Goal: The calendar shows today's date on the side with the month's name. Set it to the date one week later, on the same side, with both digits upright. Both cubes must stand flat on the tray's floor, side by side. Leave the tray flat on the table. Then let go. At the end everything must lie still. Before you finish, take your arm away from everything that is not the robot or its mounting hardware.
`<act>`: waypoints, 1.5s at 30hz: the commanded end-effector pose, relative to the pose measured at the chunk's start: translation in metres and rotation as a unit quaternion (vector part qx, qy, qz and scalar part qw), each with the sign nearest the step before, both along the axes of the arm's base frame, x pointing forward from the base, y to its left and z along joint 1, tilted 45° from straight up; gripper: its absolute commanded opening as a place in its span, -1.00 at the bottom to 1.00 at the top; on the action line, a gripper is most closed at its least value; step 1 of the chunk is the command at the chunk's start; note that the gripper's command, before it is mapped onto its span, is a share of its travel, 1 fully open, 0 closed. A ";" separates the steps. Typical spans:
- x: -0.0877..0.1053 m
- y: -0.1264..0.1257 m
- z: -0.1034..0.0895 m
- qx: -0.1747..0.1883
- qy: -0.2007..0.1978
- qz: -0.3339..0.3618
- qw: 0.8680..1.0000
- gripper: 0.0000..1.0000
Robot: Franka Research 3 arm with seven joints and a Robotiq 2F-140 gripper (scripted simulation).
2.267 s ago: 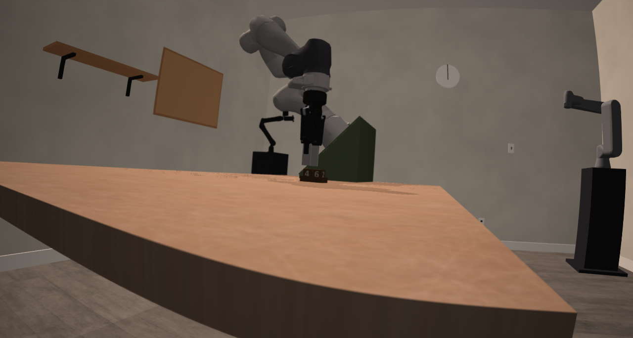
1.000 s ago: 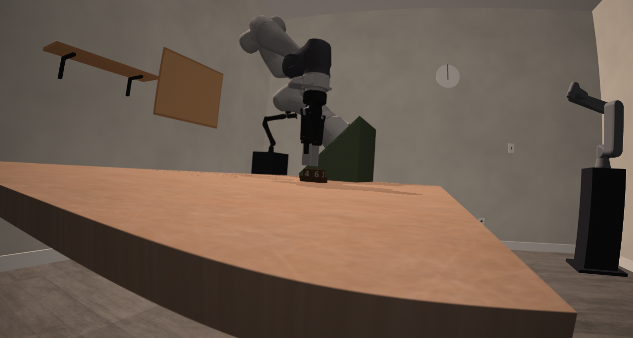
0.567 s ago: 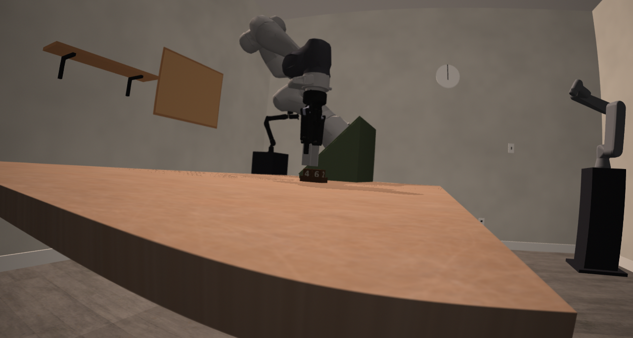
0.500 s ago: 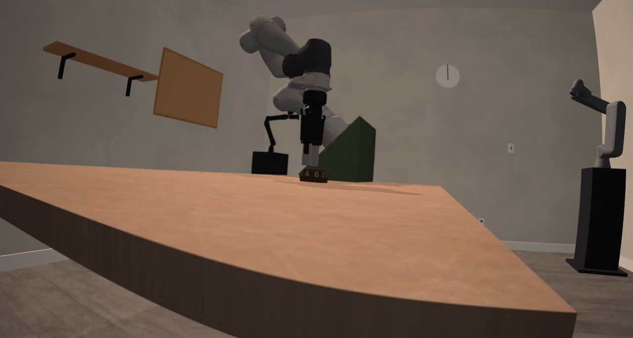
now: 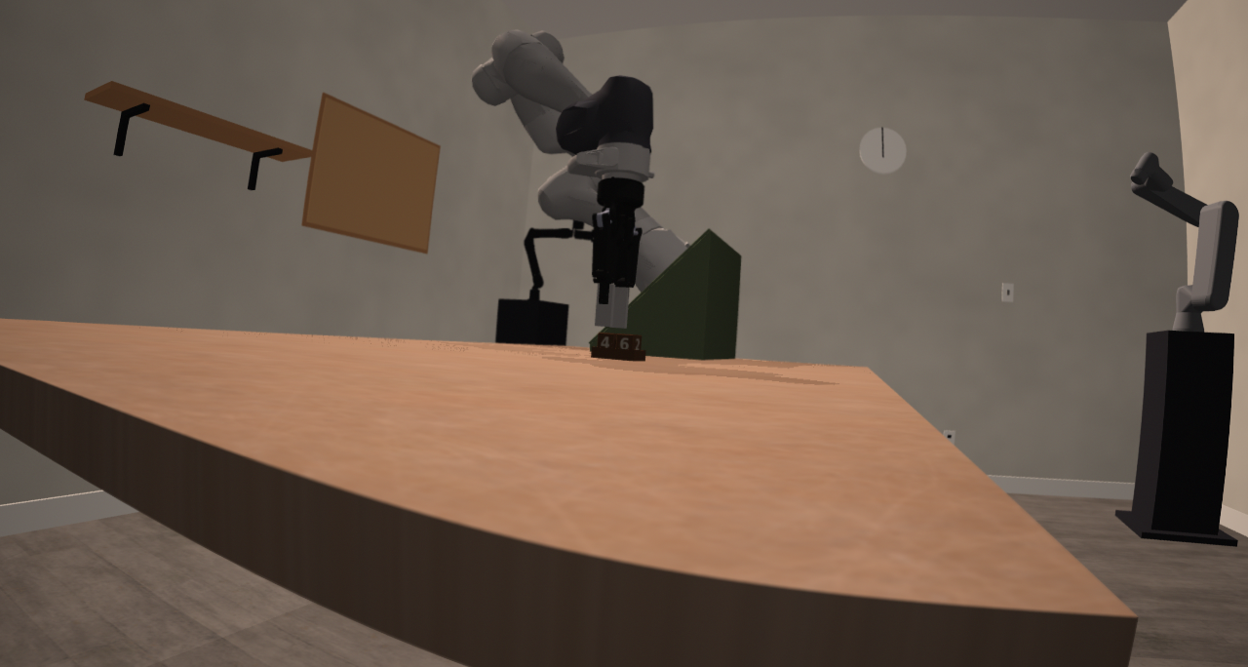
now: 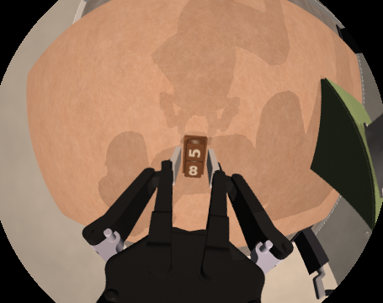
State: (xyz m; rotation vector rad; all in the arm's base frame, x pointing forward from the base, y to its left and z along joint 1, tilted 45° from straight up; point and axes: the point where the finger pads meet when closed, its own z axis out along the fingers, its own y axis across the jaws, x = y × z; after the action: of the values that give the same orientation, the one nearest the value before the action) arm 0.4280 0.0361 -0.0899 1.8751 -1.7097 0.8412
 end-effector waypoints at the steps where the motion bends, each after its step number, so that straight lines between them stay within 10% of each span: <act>1: 0.000 0.000 0.000 0.001 -0.002 -0.002 1.000 -0.44; 45: 0.004 -0.020 -0.020 0.001 -0.002 -0.002 1.000 -0.44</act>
State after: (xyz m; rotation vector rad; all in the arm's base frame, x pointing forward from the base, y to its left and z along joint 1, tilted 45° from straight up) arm 0.4302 0.0158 -0.1095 1.8752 -1.7060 0.8391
